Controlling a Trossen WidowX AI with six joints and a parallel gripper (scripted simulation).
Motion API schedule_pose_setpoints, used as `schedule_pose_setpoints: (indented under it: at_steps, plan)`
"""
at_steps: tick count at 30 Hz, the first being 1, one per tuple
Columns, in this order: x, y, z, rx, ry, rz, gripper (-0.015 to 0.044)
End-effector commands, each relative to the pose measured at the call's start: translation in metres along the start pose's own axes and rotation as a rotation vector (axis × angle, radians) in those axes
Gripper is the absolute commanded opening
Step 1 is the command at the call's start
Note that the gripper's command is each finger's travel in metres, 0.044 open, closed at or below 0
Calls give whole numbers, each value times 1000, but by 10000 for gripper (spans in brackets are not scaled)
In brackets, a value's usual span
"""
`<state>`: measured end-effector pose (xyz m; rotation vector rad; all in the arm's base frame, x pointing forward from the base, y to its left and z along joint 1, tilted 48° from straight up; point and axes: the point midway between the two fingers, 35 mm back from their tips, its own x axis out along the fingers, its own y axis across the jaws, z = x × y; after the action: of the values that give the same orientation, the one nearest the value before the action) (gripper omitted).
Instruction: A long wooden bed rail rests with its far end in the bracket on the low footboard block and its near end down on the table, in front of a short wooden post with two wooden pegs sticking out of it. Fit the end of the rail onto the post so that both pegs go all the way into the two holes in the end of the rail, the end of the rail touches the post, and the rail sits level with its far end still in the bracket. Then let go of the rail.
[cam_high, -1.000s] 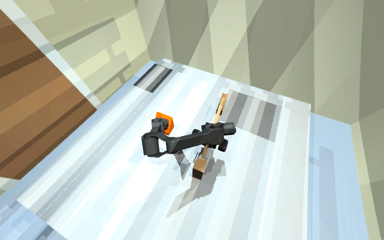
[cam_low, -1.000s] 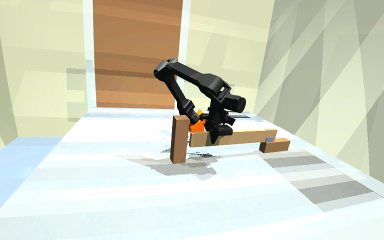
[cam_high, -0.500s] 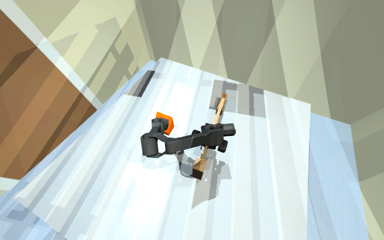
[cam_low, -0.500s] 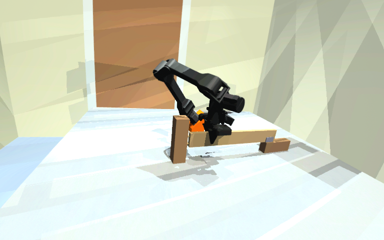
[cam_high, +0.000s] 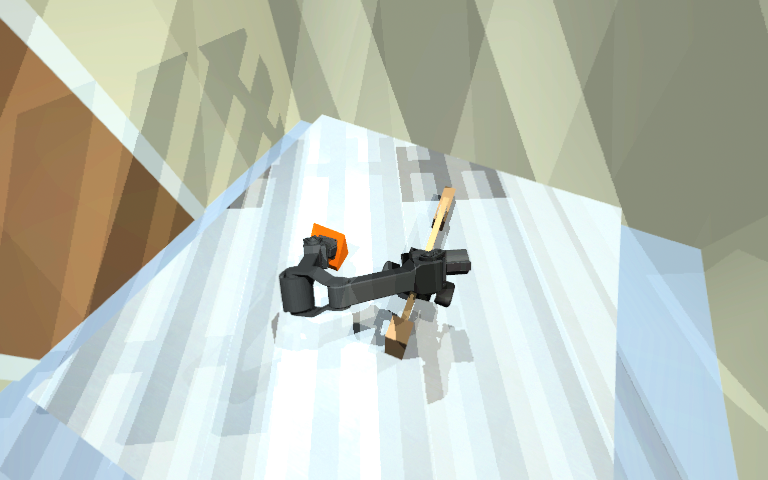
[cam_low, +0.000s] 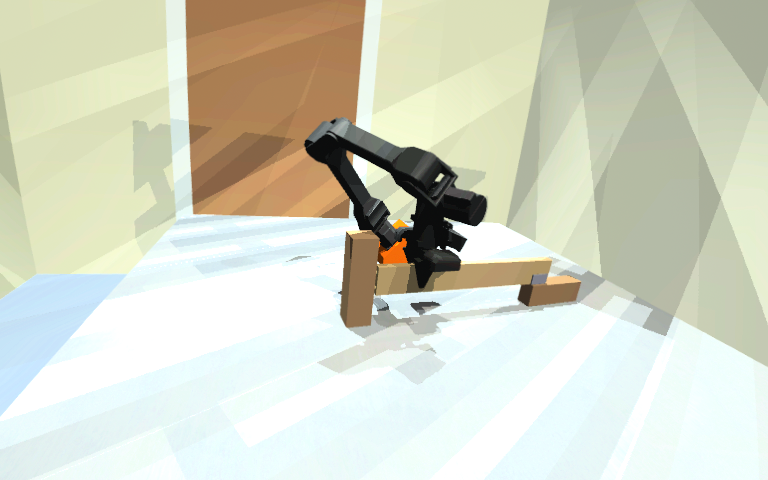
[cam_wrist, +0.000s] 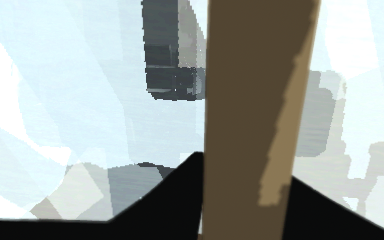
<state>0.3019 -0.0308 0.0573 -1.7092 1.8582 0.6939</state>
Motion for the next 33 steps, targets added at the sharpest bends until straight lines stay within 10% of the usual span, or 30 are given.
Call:
schedule_pose_setpoints:
  at_steps: [1, 33]
  plan:
    - [-2, 0, -2, -5, -1, -7, 0]
    - [-4, -1, 0, -5, -1, -7, 0]
